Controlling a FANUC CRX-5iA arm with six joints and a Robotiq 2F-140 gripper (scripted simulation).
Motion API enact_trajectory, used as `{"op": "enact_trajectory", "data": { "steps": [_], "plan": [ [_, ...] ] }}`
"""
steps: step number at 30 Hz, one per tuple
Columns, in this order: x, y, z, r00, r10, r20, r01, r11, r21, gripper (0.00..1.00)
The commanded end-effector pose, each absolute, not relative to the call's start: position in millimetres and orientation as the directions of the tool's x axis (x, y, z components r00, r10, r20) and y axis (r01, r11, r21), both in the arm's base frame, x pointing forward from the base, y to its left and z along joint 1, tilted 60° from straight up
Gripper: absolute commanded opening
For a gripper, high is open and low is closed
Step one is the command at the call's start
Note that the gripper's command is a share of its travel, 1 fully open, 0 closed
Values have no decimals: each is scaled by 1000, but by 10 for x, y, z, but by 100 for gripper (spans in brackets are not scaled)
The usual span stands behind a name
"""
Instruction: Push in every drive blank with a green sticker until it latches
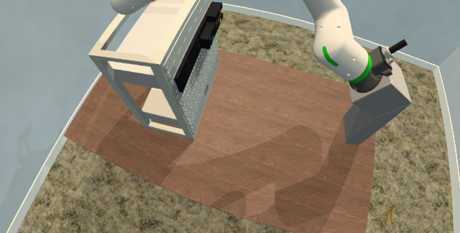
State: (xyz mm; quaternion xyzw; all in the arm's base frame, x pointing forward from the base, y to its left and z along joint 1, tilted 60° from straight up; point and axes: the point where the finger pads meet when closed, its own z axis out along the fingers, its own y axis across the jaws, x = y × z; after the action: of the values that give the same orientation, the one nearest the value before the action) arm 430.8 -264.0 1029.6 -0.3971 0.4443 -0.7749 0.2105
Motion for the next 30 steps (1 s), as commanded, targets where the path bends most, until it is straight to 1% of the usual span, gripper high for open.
{"op": "enact_trajectory", "data": {
  "steps": [1,13,19,30],
  "plan": [
    [4254,-2876,10224,-606,-683,408,-46,-482,-875,100],
    [3817,-3866,9676,-686,-676,270,-110,-271,-956,100],
    [3652,-4132,9480,-709,-669,224,-120,-198,-973,100],
    [3308,-4774,8582,-760,-642,100,-168,46,-985,100]
  ]
}}
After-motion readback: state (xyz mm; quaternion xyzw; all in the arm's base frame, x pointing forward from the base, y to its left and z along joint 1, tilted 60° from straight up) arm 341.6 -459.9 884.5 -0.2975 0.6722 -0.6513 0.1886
